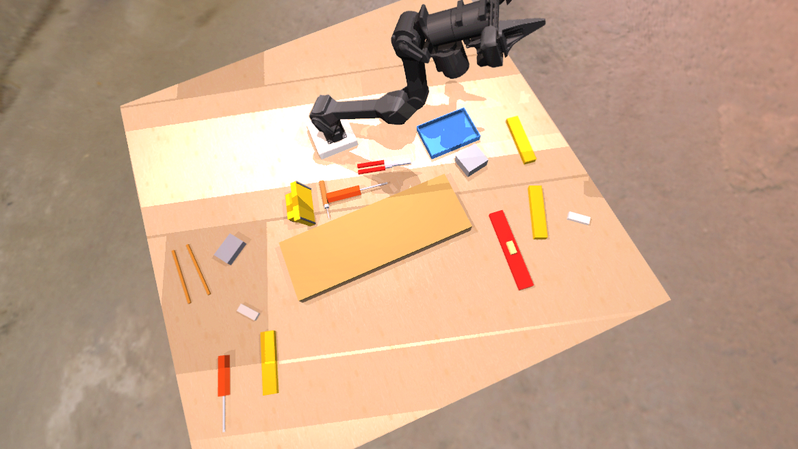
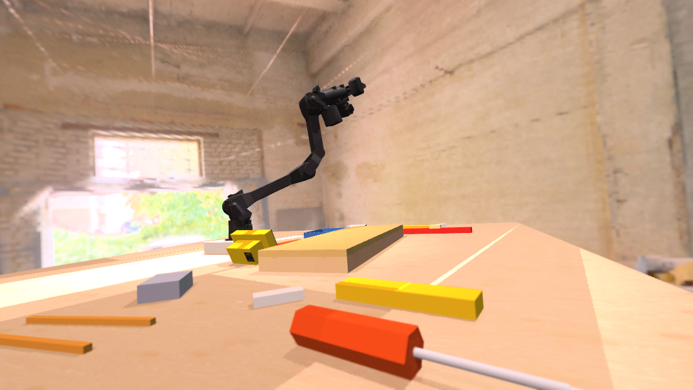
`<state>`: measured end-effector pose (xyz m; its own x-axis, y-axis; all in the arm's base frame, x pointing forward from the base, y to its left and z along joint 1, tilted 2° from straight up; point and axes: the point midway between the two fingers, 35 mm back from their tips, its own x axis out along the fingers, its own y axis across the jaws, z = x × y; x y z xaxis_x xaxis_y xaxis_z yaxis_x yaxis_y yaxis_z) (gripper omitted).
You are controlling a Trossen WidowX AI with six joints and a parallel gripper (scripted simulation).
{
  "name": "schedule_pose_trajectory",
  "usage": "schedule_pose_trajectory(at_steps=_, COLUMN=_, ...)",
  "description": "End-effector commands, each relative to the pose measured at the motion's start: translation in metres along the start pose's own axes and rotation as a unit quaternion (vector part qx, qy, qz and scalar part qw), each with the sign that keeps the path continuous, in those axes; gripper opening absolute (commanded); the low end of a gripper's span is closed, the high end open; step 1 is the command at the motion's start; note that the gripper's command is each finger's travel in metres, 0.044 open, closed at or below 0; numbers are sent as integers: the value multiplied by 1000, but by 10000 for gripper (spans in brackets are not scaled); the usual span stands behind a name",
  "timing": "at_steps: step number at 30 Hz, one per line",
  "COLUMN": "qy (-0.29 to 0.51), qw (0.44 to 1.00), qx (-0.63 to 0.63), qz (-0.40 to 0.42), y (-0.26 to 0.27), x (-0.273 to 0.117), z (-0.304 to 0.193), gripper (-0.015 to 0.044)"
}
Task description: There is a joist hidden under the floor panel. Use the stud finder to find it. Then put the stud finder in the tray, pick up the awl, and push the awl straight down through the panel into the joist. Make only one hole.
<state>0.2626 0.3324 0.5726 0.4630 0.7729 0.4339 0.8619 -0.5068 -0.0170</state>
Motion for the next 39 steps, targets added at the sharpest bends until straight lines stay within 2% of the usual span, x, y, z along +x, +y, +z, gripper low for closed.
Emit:
schedule_pose_trajectory(at_steps=1, qy=3, qw=1000, qx=-1, qz=0, y=0, x=0, z=-1, gripper=426)
schedule_pose_trajectory(at_steps=8, qy=123, qw=991, qx=-55, qz=-12, y=-29, x=-24, z=-71, gripper=440)
schedule_pose_trajectory(at_steps=20, qy=325, qw=936, qx=-133, qz=-24, y=-73, x=-111, z=-191, gripper=440)
schedule_pose_trajectory(at_steps=30, qy=527, qw=832, qx=-169, qz=34, y=-85, x=-243, z=-291, gripper=440)
schedule_pose_trajectory(at_steps=39, qy=648, qw=739, qx=-142, qz=116, y=-60, x=-357, z=-335, gripper=440)
